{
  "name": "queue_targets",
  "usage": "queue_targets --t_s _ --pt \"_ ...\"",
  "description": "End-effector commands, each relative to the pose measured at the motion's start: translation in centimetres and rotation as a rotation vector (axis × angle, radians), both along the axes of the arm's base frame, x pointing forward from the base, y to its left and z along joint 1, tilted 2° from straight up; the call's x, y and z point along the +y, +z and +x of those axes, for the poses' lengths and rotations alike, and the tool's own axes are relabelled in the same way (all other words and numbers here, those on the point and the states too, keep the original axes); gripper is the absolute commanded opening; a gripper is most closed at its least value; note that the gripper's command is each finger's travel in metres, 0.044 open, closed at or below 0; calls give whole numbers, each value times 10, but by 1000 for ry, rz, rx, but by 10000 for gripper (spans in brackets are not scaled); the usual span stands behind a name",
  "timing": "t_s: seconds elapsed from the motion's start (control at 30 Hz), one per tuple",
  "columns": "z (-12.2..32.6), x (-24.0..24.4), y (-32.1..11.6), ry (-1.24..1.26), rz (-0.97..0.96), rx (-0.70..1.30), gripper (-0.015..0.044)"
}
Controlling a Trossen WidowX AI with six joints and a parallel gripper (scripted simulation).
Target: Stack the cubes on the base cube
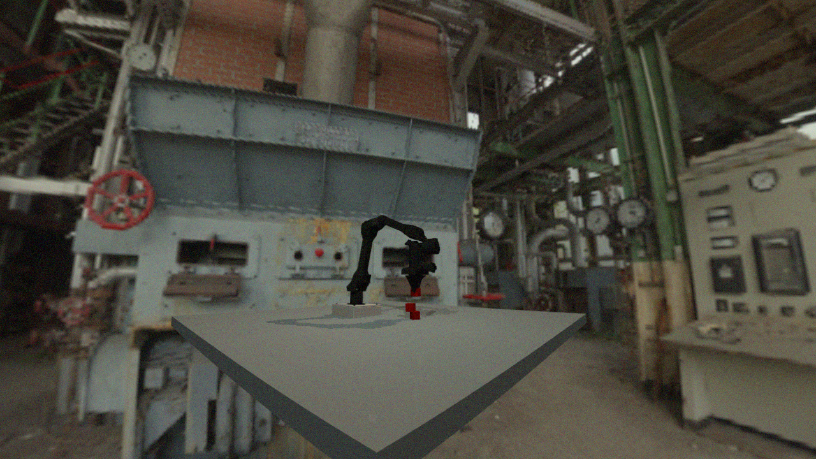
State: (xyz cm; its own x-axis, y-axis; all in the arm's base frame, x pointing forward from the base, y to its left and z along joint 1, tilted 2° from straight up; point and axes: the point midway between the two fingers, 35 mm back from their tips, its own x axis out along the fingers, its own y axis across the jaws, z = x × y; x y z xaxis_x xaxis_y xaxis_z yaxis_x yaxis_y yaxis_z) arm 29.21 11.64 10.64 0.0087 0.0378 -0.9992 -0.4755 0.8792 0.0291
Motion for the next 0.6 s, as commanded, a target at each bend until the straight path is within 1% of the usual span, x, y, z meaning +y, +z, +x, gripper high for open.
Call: queue_targets --t_s 0.0,0.23,0.57 --pt "3 13 -1 -67 3 1 105" --pt "3 15 -3 -74 2 0 105" --pt "2 16 -31 -21 -10 -22 105"
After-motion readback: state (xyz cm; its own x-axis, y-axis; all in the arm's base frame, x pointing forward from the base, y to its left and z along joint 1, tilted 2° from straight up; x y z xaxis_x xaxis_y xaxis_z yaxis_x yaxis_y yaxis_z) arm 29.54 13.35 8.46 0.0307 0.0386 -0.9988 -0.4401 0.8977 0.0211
